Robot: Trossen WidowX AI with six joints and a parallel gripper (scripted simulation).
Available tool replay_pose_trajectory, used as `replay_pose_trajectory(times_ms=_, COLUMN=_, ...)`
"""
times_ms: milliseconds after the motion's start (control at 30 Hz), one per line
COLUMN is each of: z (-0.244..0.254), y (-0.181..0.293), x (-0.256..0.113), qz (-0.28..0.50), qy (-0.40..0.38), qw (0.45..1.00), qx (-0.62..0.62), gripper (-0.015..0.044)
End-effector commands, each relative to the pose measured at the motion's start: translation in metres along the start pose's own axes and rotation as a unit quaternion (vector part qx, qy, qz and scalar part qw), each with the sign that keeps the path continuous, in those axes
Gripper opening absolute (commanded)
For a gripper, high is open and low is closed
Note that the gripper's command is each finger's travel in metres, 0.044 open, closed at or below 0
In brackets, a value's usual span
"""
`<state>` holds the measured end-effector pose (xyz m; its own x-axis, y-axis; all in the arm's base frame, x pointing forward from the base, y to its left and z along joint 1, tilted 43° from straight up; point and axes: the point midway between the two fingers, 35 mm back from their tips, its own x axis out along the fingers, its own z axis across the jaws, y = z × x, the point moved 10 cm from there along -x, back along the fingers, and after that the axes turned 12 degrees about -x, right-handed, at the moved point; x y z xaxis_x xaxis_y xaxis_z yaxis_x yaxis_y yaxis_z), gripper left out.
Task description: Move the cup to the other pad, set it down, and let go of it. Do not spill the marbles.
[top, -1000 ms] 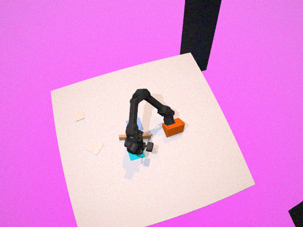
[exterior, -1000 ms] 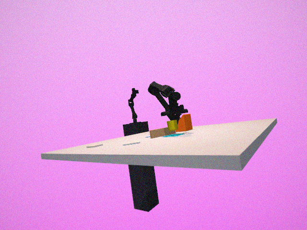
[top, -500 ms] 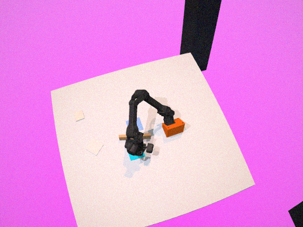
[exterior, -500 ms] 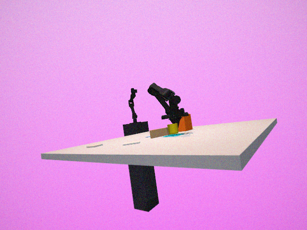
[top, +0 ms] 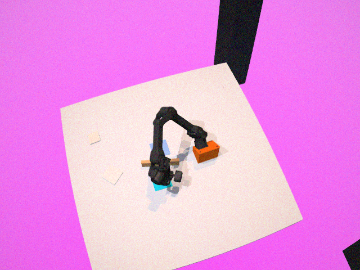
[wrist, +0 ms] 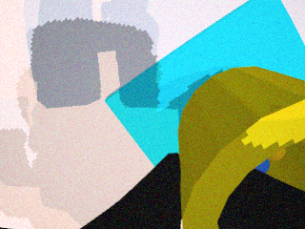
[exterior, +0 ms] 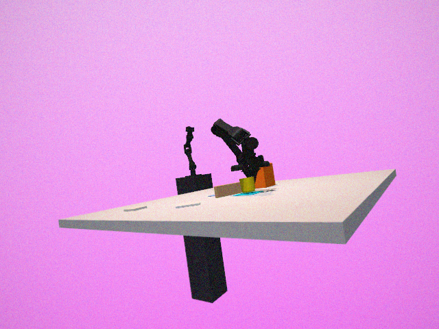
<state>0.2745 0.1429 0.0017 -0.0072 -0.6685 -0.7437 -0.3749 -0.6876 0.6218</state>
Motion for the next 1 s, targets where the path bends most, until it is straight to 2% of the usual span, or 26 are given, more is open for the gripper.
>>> replay_pose_trajectory(times_ms=0, z=0.0, y=0.0, x=0.0, qz=0.0, qy=0.0, qw=1.0, qx=0.0, gripper=0.0053)
replay_pose_trajectory(times_ms=133, z=0.0, y=0.0, x=0.0, qz=0.0, qy=0.0, qw=1.0, qx=0.0, gripper=0.0147)
replay_pose_trajectory(times_ms=967, z=-0.001, y=-0.002, x=-0.028, qz=0.0, qy=0.0, qw=1.0, qx=-0.001, gripper=0.0147)
